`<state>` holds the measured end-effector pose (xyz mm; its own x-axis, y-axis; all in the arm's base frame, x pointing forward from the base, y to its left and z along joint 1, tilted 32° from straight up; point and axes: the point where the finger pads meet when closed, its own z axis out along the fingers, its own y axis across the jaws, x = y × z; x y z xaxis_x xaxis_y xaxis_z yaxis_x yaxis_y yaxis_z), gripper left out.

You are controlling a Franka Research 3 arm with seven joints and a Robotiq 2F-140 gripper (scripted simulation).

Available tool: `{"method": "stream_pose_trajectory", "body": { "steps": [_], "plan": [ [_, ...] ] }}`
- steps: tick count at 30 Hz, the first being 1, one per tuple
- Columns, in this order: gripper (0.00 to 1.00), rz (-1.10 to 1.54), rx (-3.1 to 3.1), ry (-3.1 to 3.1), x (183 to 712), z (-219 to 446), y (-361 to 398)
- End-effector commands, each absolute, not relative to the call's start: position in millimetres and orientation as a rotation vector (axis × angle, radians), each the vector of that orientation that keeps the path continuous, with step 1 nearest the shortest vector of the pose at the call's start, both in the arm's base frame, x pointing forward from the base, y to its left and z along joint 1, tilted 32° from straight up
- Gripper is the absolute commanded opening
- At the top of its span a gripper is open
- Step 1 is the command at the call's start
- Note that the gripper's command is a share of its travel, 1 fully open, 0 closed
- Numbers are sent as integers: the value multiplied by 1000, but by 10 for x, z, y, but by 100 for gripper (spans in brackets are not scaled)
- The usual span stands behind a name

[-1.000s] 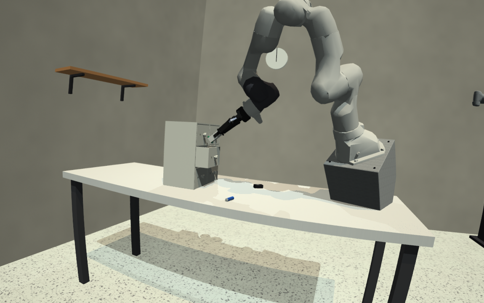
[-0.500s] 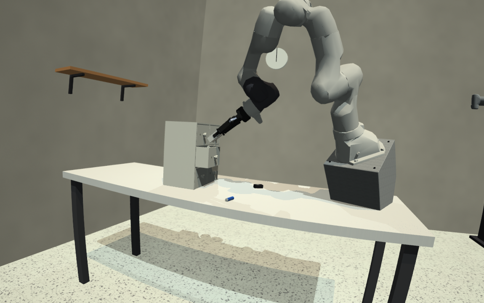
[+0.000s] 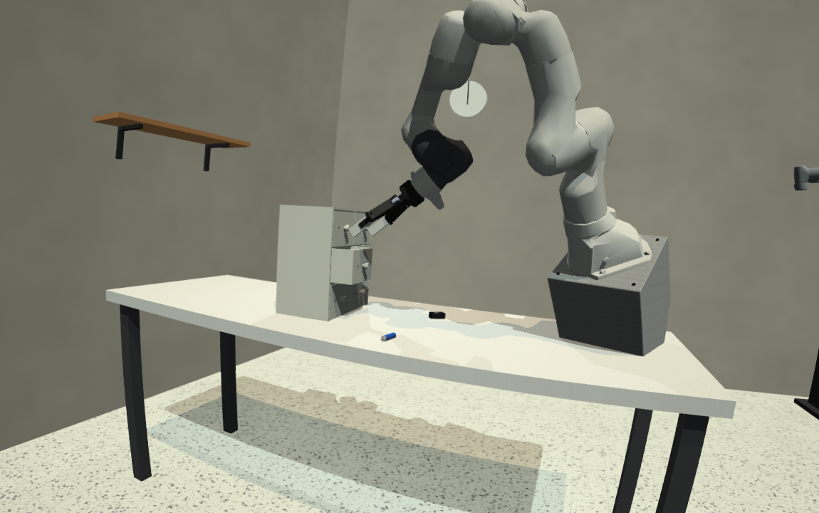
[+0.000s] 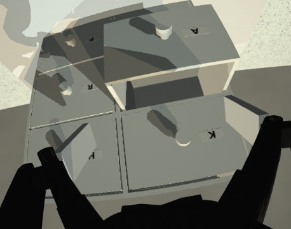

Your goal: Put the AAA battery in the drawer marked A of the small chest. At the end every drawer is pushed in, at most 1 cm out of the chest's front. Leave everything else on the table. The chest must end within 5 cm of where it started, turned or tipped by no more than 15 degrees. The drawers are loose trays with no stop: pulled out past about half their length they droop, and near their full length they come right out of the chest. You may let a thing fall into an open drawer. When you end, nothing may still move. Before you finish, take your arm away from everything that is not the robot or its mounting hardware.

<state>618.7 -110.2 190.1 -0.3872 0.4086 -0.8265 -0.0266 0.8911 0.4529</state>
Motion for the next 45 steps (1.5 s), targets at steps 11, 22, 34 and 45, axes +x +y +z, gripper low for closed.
{"method": "stream_pose_trajectory", "body": {
  "steps": [11,22,34,45],
  "plan": [
    [100,482,284,1922,6075,1869,-1075],
    [100,482,284,1922,5646,1770,-1037],
    [100,482,284,1922,5026,1627,-982],
    [100,482,284,1922,4597,1529,-944]
  ]
}}
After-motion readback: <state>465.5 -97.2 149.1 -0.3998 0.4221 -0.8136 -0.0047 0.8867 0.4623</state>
